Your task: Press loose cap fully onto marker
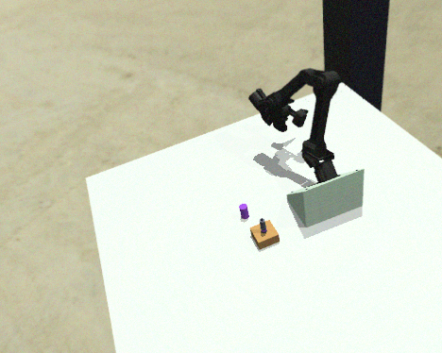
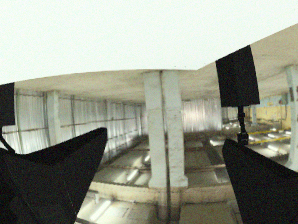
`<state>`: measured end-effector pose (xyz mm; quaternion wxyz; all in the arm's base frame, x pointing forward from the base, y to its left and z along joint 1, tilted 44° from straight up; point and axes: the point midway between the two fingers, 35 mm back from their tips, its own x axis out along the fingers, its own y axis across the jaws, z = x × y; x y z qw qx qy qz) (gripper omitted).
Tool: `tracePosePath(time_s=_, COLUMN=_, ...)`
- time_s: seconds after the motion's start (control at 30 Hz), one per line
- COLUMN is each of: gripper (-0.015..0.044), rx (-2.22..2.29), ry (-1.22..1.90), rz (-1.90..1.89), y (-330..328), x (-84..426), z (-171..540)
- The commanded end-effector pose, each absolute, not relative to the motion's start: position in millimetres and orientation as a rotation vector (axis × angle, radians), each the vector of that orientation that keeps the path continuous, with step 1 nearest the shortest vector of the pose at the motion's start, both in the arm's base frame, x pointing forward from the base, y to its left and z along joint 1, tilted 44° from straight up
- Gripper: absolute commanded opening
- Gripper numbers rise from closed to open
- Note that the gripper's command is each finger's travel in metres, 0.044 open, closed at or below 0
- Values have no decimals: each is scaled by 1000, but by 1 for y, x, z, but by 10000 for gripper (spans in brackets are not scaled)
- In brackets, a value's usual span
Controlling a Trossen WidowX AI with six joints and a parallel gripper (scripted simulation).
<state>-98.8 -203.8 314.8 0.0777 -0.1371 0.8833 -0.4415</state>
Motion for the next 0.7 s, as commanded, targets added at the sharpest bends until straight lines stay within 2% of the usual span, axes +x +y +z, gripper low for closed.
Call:
tracePosePath(time_s=0.0, gripper=374, rx=-422, ry=2635, rz=-1325, y=-206, x=-97, z=314)
tracePosePath(time_s=0.17, gripper=250, rx=-650, ry=2336, rz=-1344, y=-252, x=-41, z=296)
tracePosePath(time_s=0.37, gripper=250, rx=-809, ry=2003, rz=-1216, y=-286, x=46, z=267)
tracePosePath(time_s=0.67, gripper=250, rx=-787, ry=1728, rz=-1116, y=-282, x=131, z=231)
